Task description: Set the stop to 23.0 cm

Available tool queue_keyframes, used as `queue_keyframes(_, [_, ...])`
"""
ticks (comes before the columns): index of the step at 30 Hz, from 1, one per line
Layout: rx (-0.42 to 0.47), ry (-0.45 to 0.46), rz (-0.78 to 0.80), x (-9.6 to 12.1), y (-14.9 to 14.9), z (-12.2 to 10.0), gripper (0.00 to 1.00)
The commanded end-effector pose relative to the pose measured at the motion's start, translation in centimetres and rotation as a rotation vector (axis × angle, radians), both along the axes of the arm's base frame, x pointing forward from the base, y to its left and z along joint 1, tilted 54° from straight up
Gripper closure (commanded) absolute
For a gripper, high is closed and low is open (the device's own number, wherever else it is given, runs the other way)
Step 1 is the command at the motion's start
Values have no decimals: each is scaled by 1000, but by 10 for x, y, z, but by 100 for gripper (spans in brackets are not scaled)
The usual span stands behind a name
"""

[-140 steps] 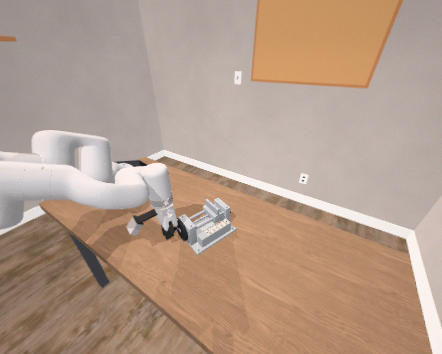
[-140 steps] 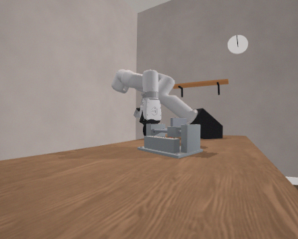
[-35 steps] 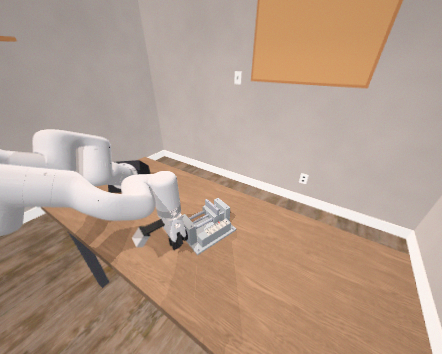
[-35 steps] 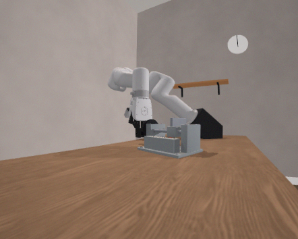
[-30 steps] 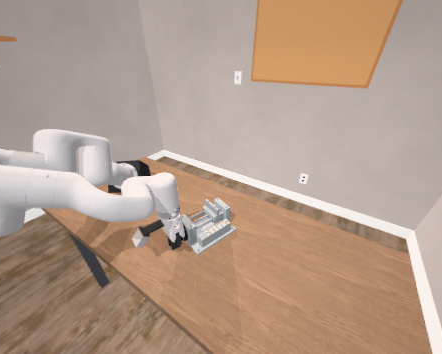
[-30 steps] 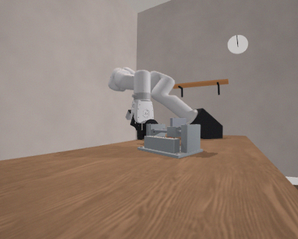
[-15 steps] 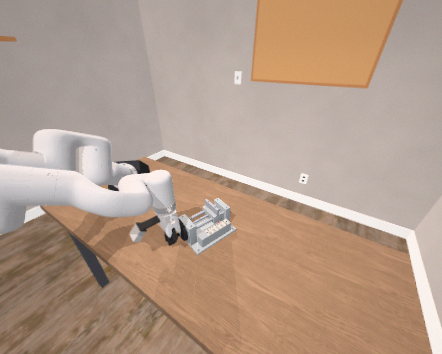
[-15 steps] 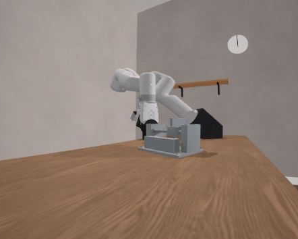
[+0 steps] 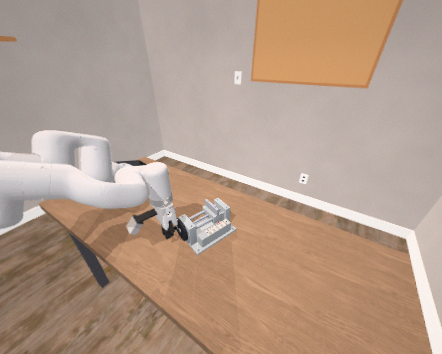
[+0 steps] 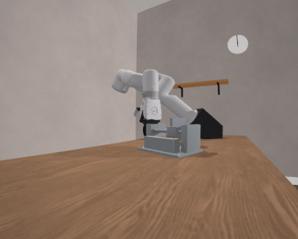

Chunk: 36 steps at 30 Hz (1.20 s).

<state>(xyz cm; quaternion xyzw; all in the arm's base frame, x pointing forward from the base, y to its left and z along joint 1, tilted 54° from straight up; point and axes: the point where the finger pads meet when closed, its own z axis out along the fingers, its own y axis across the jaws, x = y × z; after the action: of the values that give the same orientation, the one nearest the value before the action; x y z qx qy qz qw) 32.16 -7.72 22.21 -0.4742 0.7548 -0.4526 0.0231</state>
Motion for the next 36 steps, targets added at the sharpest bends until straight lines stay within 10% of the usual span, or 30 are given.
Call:
queue_keyframes(1, [0, 0, 3, -6, 7, 4, 94])
queue_keyframes(36, [0, 0, 3, 17, 19, 57, 94])
